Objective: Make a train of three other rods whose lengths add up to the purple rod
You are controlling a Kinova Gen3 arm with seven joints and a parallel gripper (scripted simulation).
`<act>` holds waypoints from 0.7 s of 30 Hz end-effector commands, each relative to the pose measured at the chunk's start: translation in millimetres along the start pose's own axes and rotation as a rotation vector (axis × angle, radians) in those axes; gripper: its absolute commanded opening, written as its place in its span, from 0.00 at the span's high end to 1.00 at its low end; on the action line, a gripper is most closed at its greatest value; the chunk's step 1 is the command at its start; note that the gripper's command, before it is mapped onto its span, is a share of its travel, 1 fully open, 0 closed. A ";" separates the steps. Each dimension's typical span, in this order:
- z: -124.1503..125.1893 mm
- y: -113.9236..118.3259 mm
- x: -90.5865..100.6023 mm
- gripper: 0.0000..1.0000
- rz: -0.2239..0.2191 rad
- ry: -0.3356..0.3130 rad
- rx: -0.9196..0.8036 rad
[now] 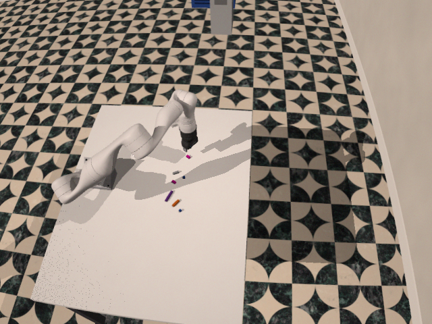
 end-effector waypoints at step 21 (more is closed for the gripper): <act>2.6 0.0 -3.9 0.46 0.000 -0.001 0.019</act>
Point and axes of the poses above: the point where the finger pads meet when closed, its own x axis back along the fingers, its own y axis across the jaws, z = x × y, the point moved 2 cm from there along x, back along the fingers, and after that the axes turned 1 degree about -x, right-handed, at the moved point
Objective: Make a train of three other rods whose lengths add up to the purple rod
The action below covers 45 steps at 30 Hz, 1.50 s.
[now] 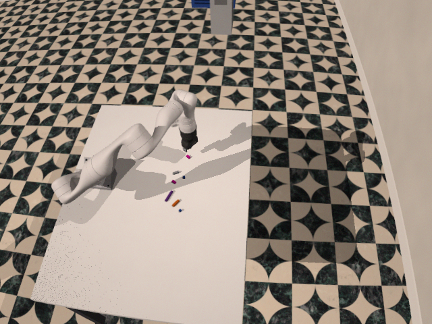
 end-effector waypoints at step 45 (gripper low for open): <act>-2.9 0.9 -50.5 0.46 -0.001 -0.009 0.003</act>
Point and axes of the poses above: the point where the finger pads meet when closed, its own x axis back along the fingers, its own y axis across the jaws, z = x × y, the point moved 2 cm from there along x, back along the fingers, and after that the axes turned 1 degree about -x, right-handed, at the moved point
